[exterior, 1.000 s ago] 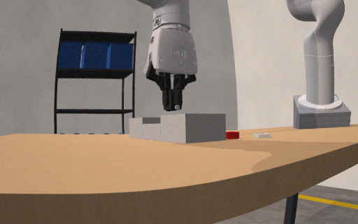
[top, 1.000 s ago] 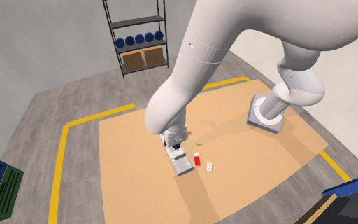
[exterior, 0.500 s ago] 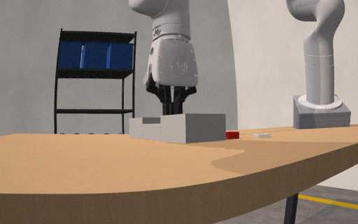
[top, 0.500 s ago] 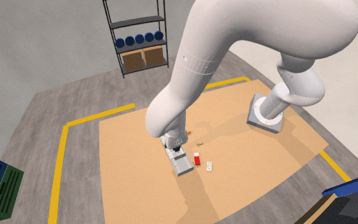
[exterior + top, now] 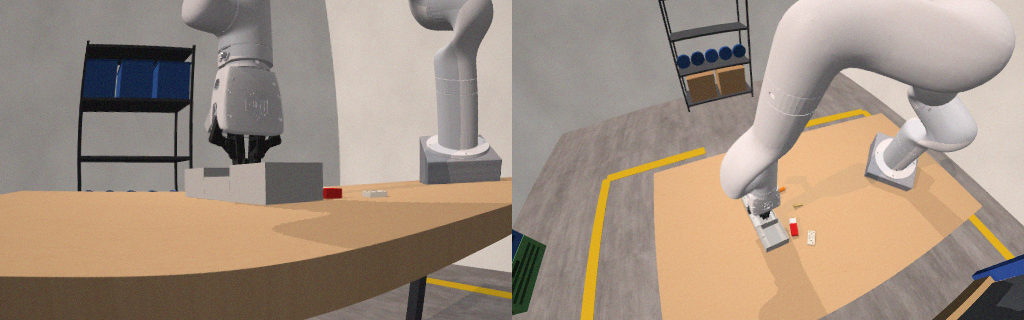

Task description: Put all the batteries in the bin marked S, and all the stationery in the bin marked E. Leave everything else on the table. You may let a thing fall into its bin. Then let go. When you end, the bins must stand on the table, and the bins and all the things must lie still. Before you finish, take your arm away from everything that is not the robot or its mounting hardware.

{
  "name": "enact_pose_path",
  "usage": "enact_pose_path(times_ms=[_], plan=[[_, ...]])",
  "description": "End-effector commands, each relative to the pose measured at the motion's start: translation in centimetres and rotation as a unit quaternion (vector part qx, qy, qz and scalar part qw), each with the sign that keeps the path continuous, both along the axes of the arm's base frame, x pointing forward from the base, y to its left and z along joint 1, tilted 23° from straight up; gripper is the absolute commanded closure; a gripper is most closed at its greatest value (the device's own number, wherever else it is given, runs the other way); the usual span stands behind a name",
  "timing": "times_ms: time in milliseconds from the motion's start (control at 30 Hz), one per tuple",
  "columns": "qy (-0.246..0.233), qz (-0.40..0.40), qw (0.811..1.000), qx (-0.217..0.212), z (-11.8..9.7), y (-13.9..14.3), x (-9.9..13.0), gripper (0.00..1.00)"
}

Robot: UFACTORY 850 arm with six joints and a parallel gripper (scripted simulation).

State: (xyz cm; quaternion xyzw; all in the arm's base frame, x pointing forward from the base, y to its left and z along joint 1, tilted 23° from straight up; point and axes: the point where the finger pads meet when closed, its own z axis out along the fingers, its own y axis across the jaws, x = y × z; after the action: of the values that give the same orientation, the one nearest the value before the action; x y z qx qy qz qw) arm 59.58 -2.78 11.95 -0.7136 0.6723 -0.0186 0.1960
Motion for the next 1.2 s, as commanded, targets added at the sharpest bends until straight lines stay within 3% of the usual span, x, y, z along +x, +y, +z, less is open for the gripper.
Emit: enact_pose_path(times_ms=[0, 100, 133, 800, 1167], plan=[[-0.001, 0.000, 1.000, 0.000, 0.1, 0.0, 0.1, 1.00], [-0.001, 0.000, 1.000, 0.000, 0.1, 0.0, 0.1, 1.00], [-0.001, 0.000, 1.000, 0.000, 0.1, 0.0, 0.1, 0.77], [-0.001, 0.000, 1.000, 0.000, 0.2, -0.1, 0.0, 0.77], [-0.001, 0.000, 1.000, 0.000, 1.5, -0.4, -0.4, 0.77]])
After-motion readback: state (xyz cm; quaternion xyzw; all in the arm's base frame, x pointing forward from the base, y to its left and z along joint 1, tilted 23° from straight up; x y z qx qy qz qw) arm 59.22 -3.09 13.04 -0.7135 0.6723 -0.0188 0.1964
